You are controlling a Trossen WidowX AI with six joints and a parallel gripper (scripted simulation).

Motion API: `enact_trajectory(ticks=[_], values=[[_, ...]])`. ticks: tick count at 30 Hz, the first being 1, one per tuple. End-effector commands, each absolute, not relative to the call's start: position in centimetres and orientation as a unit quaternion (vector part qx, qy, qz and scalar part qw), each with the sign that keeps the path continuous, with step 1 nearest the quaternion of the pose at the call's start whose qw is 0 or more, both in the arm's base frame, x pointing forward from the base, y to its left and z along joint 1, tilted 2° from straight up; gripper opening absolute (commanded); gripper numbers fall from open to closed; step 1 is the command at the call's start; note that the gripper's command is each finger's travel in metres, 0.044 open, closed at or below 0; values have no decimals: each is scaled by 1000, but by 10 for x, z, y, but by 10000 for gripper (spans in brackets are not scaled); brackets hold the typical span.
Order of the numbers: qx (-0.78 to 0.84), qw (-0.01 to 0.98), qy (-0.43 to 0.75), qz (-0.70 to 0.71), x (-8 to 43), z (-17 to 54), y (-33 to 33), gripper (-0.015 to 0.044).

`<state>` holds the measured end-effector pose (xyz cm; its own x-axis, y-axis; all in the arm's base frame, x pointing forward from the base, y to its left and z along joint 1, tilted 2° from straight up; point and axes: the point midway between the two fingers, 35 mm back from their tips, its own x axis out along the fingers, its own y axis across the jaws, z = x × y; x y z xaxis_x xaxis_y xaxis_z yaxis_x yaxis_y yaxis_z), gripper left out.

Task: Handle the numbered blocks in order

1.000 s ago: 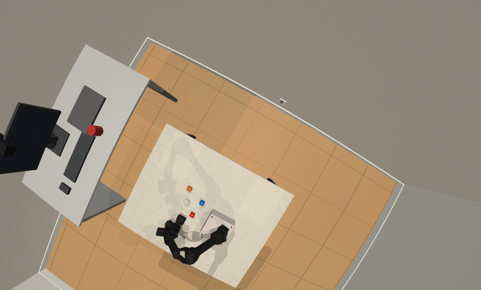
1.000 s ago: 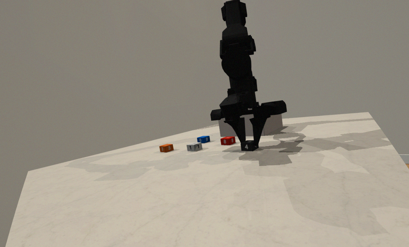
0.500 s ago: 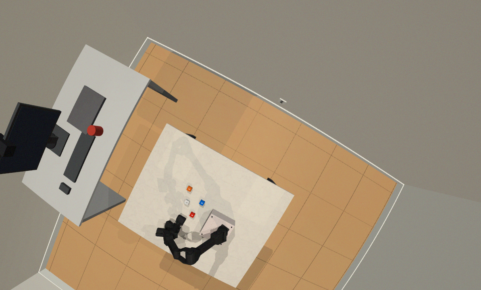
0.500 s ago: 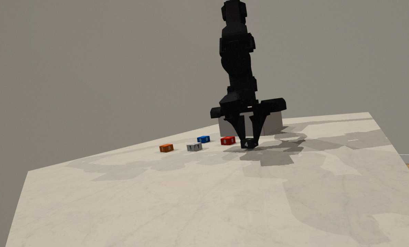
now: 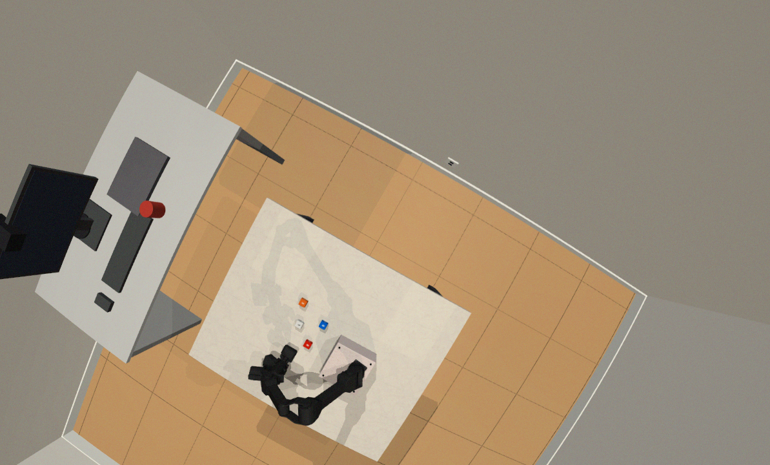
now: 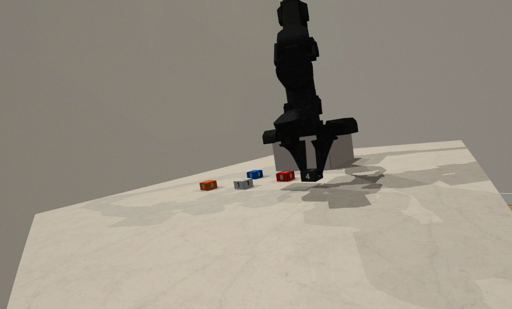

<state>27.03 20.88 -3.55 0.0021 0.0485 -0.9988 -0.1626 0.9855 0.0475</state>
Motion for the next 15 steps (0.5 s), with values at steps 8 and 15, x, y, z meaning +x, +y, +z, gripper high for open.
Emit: enact_trajectory(ticks=[8, 15], values=[[-40, 706, 703, 74, 270, -44, 209, 120], [-40, 706, 703, 74, 270, -50, 209, 120]])
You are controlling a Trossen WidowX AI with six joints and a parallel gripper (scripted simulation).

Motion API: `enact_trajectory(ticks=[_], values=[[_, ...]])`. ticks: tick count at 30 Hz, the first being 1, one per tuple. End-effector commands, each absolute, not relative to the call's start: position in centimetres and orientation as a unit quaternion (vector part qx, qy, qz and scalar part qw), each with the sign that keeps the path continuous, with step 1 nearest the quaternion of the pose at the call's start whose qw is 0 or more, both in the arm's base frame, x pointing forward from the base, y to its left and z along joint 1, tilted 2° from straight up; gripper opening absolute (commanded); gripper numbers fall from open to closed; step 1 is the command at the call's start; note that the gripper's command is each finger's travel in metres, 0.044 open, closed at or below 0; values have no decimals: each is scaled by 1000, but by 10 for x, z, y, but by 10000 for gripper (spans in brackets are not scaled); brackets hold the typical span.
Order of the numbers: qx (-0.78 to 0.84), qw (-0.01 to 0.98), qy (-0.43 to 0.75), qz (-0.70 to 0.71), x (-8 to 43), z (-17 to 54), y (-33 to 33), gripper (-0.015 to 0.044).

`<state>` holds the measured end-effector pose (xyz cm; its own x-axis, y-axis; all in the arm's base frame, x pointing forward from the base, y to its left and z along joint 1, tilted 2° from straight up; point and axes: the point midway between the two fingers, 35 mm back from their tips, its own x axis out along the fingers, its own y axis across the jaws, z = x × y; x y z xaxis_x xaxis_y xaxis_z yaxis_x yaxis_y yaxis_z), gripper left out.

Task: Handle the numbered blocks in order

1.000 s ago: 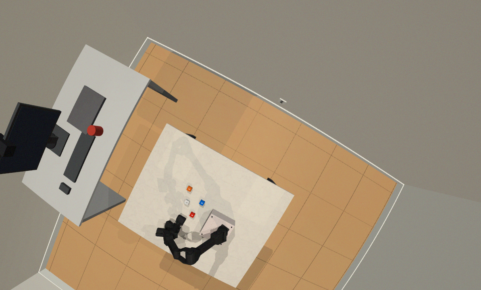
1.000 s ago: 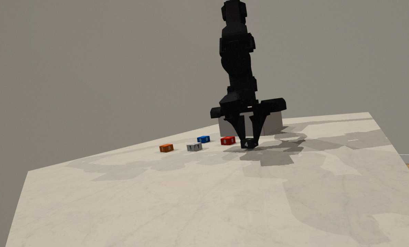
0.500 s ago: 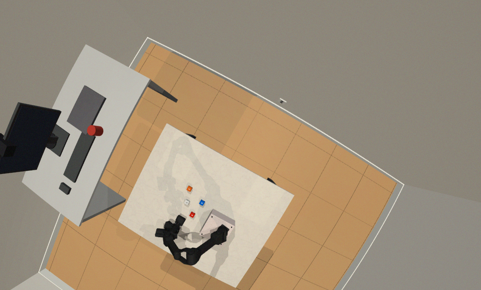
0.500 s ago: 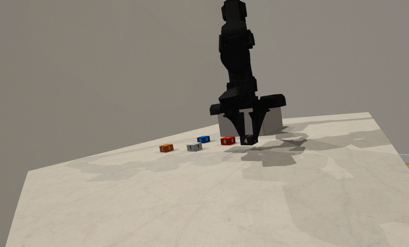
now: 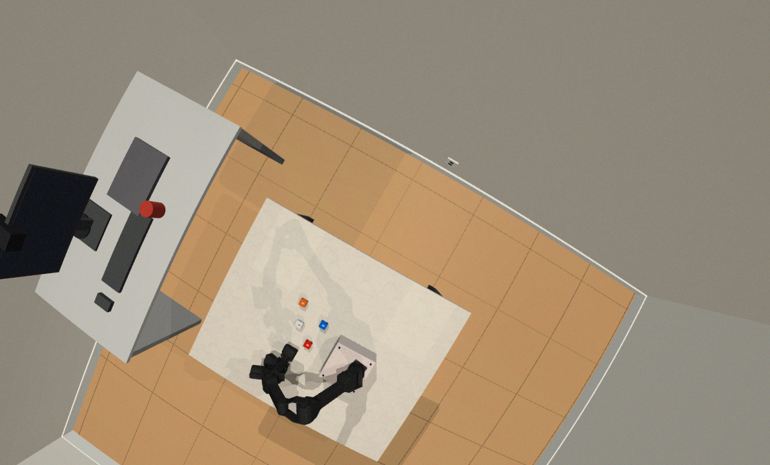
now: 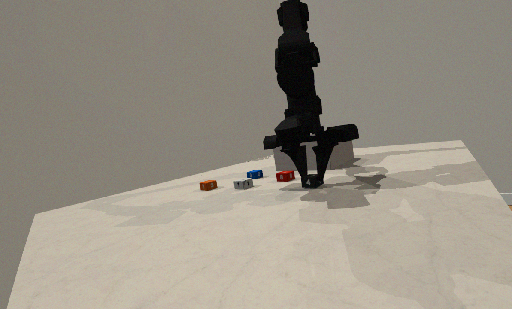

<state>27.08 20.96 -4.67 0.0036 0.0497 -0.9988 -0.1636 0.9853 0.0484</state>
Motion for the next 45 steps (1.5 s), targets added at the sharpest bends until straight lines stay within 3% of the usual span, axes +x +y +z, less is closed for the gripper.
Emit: enact_trajectory(ticks=[1, 8, 19, 29, 35, 40, 45], values=[[-40, 706, 703, 74, 270, -50, 209, 120], [-40, 706, 703, 74, 270, -50, 209, 120], [-40, 706, 703, 74, 270, -50, 209, 400], [-40, 706, 703, 74, 270, -14, 208, 400], [-40, 706, 703, 74, 271, 64, 204, 242], [-40, 706, 703, 74, 270, 67, 204, 120], [-40, 706, 703, 74, 270, 67, 204, 120]])
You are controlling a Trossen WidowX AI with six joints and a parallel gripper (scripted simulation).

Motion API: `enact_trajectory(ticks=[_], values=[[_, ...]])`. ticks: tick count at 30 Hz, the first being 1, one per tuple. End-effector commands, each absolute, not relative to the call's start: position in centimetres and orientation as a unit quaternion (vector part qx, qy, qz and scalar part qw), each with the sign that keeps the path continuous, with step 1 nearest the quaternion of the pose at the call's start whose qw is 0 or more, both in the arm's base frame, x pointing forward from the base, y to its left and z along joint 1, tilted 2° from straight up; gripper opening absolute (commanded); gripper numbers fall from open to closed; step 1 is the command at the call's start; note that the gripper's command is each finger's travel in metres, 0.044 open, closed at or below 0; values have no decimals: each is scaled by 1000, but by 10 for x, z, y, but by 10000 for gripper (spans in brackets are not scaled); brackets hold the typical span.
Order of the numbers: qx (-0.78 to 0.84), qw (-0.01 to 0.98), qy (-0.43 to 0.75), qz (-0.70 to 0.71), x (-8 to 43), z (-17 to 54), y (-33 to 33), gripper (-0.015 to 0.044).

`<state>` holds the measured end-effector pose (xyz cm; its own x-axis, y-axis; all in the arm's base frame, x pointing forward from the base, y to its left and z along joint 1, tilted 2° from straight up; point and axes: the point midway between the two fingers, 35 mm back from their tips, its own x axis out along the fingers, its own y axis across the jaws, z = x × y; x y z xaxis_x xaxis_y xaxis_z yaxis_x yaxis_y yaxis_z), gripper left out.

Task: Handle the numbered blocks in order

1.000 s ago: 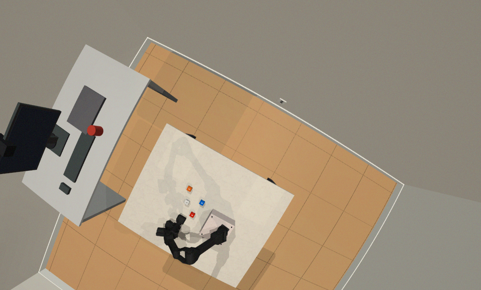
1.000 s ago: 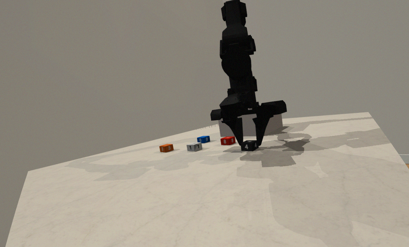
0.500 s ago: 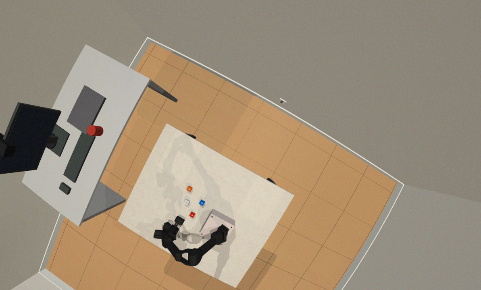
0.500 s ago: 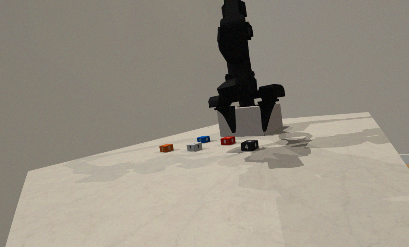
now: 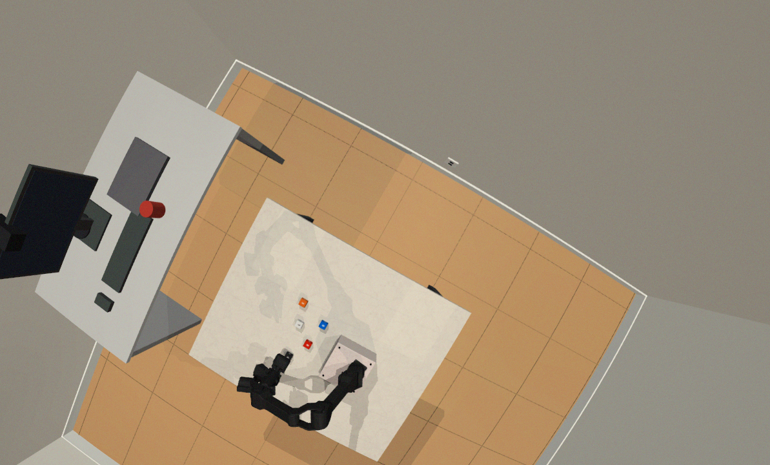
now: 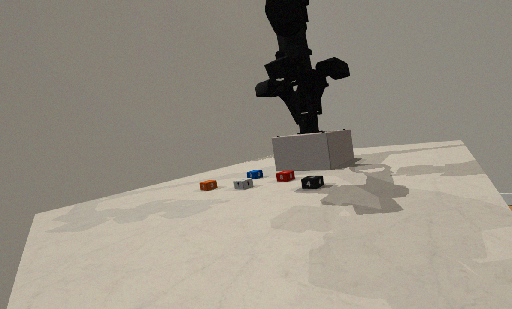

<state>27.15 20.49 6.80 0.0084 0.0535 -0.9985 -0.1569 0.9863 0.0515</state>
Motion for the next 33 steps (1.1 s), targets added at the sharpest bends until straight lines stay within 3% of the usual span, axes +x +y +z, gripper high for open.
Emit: enact_trajectory(ticks=[1, 5, 11, 16, 22, 27, 33], values=[[-40, 706, 703, 74, 270, 67, 204, 120], [-40, 706, 703, 73, 270, 67, 192, 120], [-43, 705, 704, 70, 245, 62, 99, 120], [-43, 705, 704, 70, 240, 61, 90, 120], [-43, 705, 704, 70, 240, -17, 93, 278], [-43, 705, 704, 70, 240, -20, 93, 400], [-43, 705, 704, 70, 240, -27, 93, 400]])
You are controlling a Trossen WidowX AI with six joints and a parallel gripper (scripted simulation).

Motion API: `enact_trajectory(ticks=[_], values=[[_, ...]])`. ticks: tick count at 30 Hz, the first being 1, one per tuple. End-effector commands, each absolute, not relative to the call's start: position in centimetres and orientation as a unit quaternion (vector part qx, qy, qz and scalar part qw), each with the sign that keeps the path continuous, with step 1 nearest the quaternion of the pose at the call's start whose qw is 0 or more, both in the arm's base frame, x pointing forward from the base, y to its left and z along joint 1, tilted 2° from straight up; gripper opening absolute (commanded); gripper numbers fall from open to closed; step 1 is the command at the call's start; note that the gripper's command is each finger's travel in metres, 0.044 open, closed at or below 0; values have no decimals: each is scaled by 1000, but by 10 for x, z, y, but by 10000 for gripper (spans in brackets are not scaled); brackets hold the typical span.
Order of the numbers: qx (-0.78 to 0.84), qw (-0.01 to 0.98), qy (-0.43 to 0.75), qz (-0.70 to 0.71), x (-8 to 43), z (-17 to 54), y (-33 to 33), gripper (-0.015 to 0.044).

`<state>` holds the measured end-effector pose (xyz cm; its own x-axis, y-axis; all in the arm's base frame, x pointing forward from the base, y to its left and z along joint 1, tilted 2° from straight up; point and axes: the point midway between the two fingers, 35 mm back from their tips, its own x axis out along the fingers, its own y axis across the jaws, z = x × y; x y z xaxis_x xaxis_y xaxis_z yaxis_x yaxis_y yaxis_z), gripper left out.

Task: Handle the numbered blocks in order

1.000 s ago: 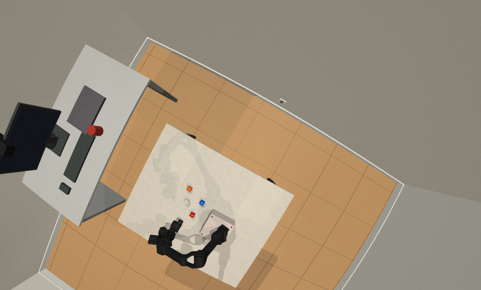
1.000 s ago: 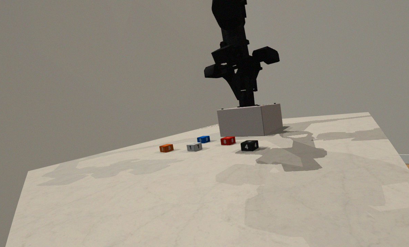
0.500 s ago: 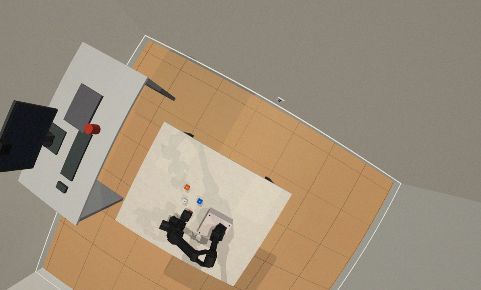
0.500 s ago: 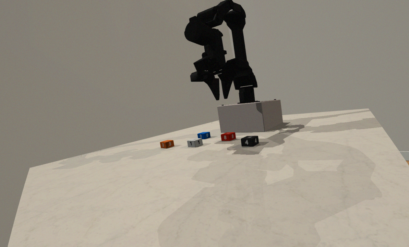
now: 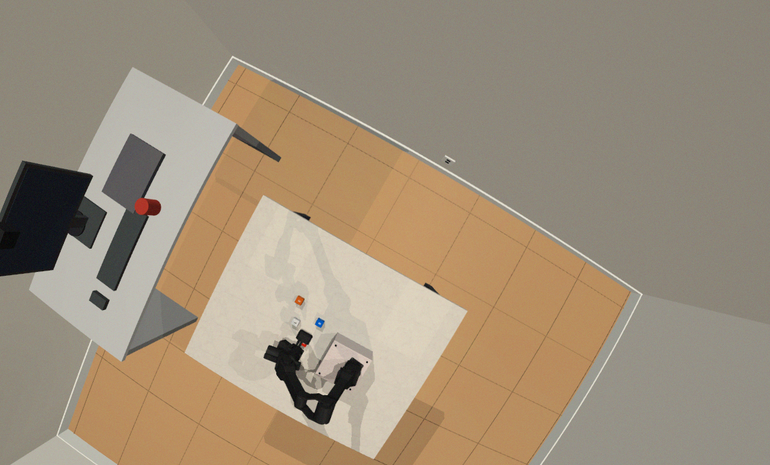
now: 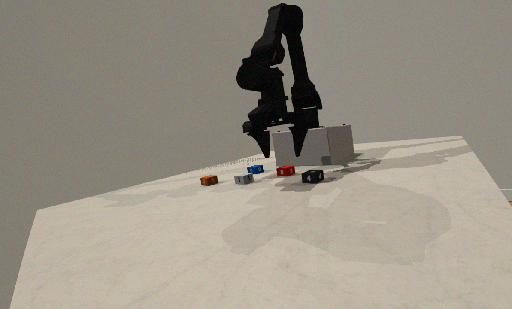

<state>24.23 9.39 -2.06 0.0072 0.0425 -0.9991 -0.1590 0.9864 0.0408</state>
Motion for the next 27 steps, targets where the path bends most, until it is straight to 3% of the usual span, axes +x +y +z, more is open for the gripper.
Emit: enact_trajectory(ticks=[1, 20, 27], values=[[-43, 705, 704, 70, 240, -29, 93, 400], [-43, 705, 704, 70, 239, -57, 94, 400], [-43, 705, 704, 70, 239, -57, 94, 216]])
